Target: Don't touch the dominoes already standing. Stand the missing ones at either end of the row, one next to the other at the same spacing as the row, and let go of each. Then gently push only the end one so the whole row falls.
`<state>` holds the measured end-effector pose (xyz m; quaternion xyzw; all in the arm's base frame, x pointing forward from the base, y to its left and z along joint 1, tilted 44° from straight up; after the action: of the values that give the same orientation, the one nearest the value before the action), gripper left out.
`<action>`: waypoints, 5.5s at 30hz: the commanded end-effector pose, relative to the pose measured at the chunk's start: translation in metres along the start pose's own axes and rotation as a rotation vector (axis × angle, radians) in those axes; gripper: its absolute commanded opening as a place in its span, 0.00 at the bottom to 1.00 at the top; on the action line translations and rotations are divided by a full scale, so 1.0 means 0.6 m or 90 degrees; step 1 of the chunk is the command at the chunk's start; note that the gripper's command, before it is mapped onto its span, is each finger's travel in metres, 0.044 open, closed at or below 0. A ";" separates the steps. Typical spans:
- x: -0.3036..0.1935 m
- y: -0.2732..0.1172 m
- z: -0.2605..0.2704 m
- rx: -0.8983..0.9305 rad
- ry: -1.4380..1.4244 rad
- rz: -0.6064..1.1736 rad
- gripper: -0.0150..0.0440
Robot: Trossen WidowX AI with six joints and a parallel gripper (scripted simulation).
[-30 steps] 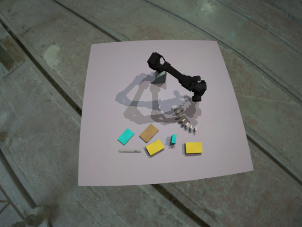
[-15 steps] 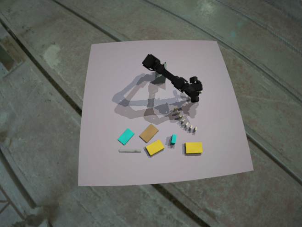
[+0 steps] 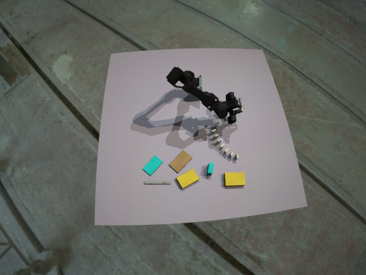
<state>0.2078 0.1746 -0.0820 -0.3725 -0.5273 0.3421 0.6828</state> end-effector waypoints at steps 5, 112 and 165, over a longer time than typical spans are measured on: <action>-0.014 -0.028 0.011 -0.014 -0.039 -0.087 0.44; -0.056 0.071 -0.025 0.035 0.068 0.237 1.00; 0.005 0.119 0.015 -0.196 -0.025 0.778 0.96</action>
<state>0.1956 0.2173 -0.1380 -0.6947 -0.2763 0.5940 0.2970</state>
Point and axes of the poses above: the point midway between the two fingers, 35 mm back from their tips, its own y axis out along the fingers, its own z axis across the jaws, x = y × z, the point moved 8 cm from there along -y, back along the fingers, and after that the axes turned 5 degrees about y, right-handed, at the moved point
